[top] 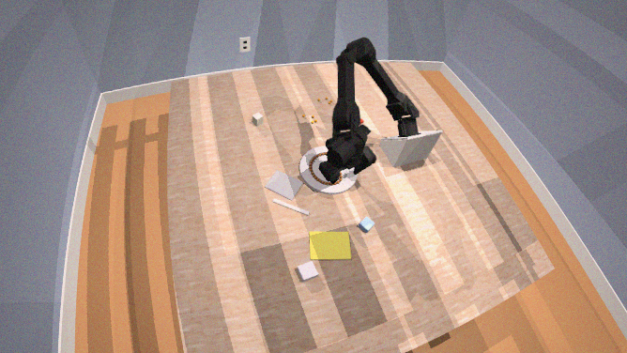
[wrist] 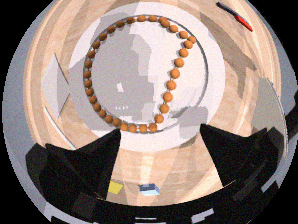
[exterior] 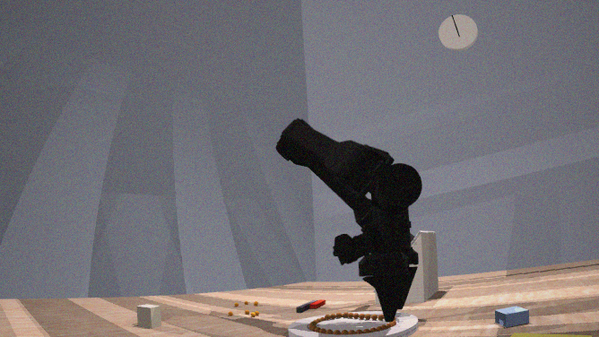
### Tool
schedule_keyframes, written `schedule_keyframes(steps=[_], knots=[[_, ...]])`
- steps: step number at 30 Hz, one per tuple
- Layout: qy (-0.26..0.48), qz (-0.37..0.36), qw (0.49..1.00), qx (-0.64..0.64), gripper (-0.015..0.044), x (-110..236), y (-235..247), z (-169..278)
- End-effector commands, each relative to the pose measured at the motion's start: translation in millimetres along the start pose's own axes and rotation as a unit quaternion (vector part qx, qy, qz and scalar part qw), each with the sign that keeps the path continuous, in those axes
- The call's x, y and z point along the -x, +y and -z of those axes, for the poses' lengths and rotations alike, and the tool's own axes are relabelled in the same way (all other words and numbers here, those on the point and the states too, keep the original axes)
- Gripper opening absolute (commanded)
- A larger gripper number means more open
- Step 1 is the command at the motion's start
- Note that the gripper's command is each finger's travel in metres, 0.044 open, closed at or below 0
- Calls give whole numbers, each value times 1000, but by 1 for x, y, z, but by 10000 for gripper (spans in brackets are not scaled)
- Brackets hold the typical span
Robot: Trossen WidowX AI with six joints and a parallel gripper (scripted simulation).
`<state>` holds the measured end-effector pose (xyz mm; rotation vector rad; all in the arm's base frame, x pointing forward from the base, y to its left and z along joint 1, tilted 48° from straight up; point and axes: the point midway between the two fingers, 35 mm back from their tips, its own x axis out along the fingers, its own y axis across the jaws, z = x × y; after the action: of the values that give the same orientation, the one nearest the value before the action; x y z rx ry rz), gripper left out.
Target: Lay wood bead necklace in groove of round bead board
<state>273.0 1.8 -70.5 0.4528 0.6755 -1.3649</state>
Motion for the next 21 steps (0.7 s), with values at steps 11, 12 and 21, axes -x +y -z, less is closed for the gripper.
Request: schedule_keyframes(steps=[11,12,21], knots=[[1,0,1000,-3,440,1,0,0],[1,0,1000,6,414,1,1,0],[2,-1,913,409,177,13,4,-1]])
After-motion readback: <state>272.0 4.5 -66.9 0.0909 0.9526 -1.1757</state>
